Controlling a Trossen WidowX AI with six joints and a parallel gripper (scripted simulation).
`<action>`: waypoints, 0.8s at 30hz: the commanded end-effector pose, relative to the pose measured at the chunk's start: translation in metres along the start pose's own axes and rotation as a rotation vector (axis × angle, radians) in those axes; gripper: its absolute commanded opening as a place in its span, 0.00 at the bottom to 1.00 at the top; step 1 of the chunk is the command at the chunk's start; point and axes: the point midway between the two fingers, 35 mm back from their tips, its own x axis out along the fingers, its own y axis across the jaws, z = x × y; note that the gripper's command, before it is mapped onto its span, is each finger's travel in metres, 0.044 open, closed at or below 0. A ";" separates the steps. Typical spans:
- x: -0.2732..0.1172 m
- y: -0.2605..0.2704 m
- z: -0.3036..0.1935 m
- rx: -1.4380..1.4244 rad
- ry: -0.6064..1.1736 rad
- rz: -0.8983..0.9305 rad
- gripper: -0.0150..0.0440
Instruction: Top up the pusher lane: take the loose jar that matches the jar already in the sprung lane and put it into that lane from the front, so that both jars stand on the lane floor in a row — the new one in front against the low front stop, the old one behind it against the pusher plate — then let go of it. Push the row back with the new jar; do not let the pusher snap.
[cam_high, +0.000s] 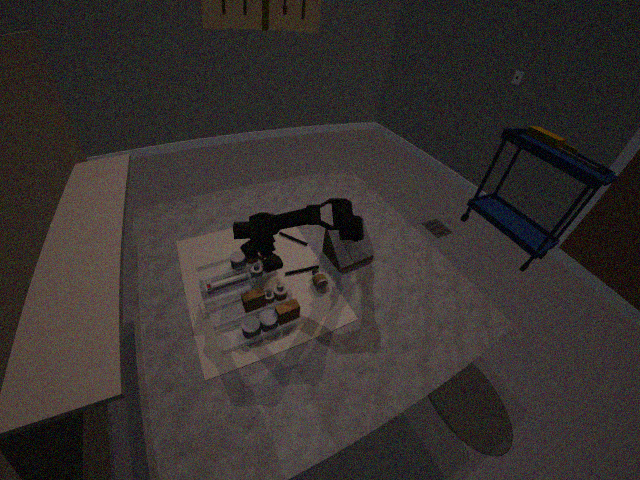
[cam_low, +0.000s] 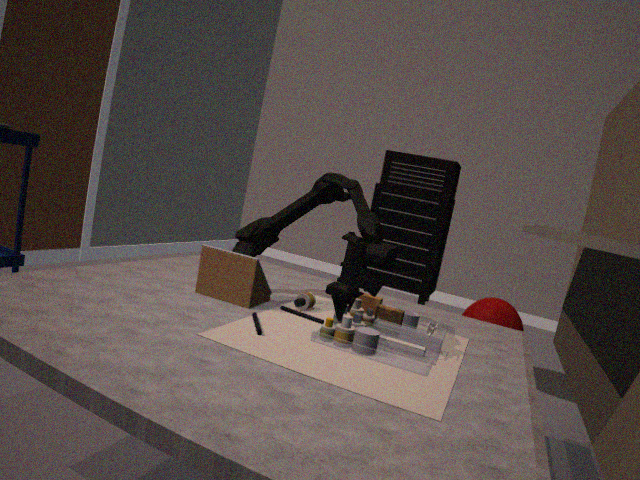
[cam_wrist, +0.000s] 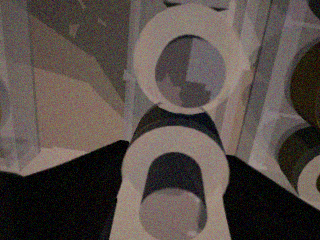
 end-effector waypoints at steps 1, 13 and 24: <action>0.001 0.001 0.005 -0.007 -0.019 0.008 0.25; 0.006 0.001 0.004 -0.007 -0.019 0.009 0.25; 0.010 0.001 0.003 -0.007 -0.019 0.009 0.25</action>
